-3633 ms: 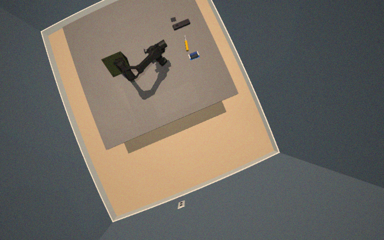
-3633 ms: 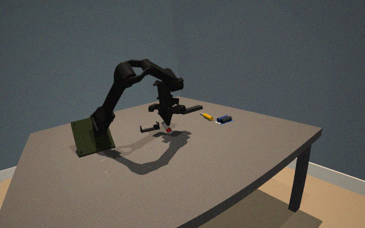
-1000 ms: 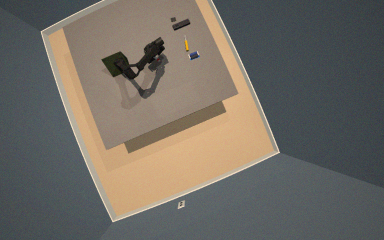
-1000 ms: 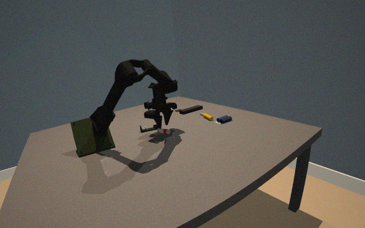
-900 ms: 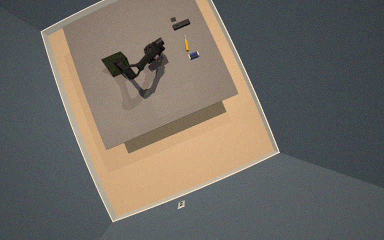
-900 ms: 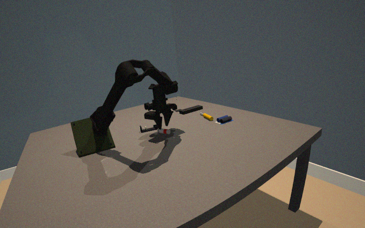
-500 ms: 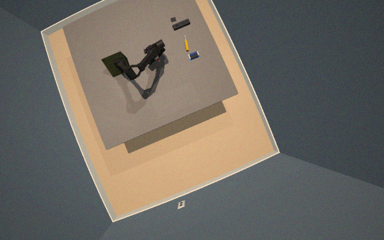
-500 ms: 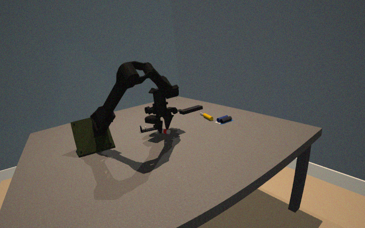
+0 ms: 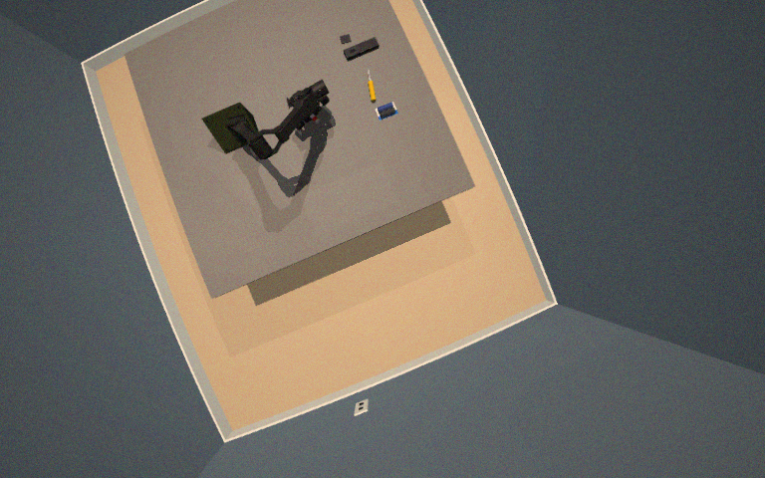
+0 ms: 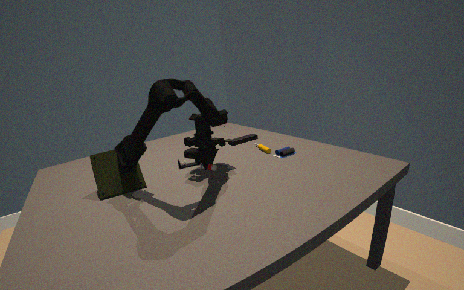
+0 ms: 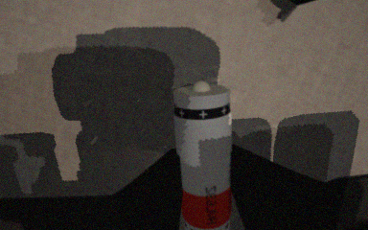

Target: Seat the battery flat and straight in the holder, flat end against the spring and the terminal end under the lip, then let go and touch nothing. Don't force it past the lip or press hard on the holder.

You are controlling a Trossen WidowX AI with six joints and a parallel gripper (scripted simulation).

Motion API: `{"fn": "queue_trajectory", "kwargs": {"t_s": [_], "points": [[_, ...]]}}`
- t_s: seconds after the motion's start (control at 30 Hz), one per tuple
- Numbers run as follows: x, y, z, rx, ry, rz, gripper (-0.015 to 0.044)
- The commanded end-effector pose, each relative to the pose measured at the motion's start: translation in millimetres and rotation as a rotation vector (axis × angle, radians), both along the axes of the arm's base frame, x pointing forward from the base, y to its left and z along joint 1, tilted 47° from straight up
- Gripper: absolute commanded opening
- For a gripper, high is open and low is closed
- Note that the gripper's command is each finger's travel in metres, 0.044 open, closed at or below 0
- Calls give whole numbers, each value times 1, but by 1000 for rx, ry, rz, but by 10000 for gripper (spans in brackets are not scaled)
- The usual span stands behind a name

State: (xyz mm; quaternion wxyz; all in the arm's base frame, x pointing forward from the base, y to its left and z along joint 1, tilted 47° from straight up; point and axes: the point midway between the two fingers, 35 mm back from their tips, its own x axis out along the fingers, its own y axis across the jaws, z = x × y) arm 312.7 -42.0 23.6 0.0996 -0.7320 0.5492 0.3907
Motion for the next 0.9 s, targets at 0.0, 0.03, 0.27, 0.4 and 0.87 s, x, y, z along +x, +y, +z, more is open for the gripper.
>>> {"fn": "queue_trajectory", "kwargs": {"t_s": [0.0, 0.03, 0.27, 0.4, 0.87], "points": [[0, 0, 1, -5, 2, 3, 75], [0, 3, 3, -4, 2, 3, 75], [-4, 36, 34, -3, 2, 3, 75], [-5, 39, 32, 4, -43, -39, 75], [-12, 64, 16, 67, -471, -442, 75]]}}
